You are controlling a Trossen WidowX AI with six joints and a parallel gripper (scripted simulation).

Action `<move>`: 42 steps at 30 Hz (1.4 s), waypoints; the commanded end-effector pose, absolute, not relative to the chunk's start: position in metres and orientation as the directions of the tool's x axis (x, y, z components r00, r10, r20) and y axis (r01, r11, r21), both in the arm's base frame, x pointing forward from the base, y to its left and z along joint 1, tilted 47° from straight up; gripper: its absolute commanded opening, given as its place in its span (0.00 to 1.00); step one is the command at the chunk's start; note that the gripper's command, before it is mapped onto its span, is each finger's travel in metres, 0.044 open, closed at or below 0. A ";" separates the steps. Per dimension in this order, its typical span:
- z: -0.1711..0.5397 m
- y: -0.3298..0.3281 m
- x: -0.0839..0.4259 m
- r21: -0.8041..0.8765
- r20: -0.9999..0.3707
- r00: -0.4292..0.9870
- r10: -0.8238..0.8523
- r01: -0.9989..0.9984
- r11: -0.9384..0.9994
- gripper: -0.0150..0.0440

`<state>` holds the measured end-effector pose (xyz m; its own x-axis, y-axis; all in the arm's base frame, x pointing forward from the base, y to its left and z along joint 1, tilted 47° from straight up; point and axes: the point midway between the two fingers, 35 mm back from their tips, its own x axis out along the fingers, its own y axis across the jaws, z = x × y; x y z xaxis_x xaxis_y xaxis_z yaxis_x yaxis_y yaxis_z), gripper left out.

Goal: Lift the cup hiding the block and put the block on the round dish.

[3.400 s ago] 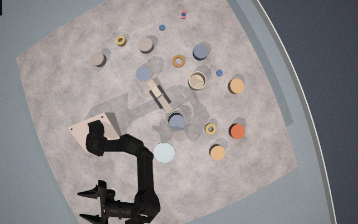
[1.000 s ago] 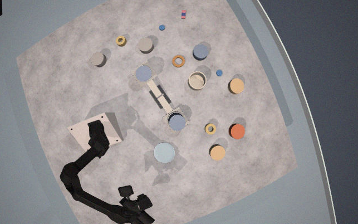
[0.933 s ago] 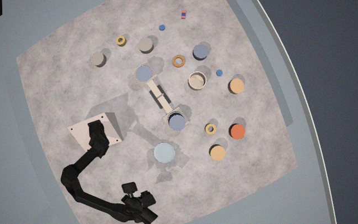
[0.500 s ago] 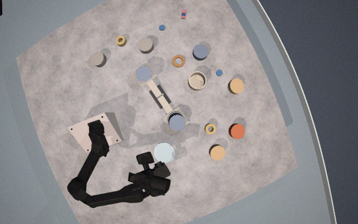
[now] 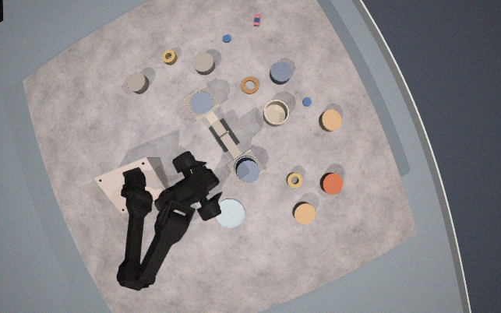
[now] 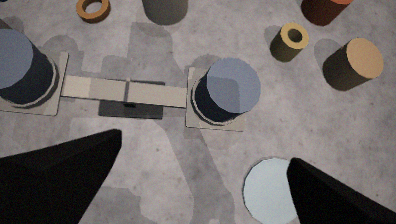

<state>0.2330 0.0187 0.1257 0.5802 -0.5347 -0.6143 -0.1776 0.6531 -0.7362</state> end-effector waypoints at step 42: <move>0.086 0.040 0.288 -0.425 -0.664 0.387 -0.640 0.509 0.748 1.00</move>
